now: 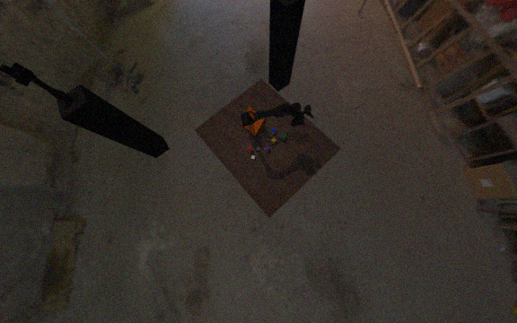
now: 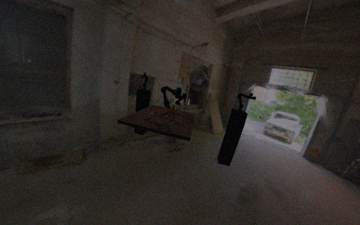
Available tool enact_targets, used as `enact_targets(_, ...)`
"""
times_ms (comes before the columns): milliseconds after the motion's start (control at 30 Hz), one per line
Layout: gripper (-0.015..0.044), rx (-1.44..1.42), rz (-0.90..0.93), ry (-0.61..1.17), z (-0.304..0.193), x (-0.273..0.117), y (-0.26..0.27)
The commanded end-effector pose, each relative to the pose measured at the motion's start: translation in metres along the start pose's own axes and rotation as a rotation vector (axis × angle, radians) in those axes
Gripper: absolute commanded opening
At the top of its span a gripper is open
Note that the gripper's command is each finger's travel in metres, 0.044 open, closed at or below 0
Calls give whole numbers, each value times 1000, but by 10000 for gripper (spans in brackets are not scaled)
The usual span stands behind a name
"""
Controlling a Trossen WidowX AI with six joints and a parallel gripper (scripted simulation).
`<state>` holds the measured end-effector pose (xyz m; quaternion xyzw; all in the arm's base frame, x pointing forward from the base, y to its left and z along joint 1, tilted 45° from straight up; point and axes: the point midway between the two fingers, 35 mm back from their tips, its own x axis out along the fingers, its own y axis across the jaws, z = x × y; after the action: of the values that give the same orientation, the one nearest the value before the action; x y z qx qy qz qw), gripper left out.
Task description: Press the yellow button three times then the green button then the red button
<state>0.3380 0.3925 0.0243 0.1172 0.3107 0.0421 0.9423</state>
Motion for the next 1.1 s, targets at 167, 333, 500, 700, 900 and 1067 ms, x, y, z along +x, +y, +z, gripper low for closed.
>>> enact_targets(167,400,-301,-413,294,1,-22,-126)
enact_targets(333,400,-399,-561,422,3,-43,-171)
enact_targets(500,400,-493,-704,562,10,-73,-212)
enact_targets(700,400,-591,-853,732,21,-112,-252)
enact_targets(900,400,-592,-854,733,22,-112,-253)
enact_targets(1067,348,-592,-853,733,18,-106,-261)
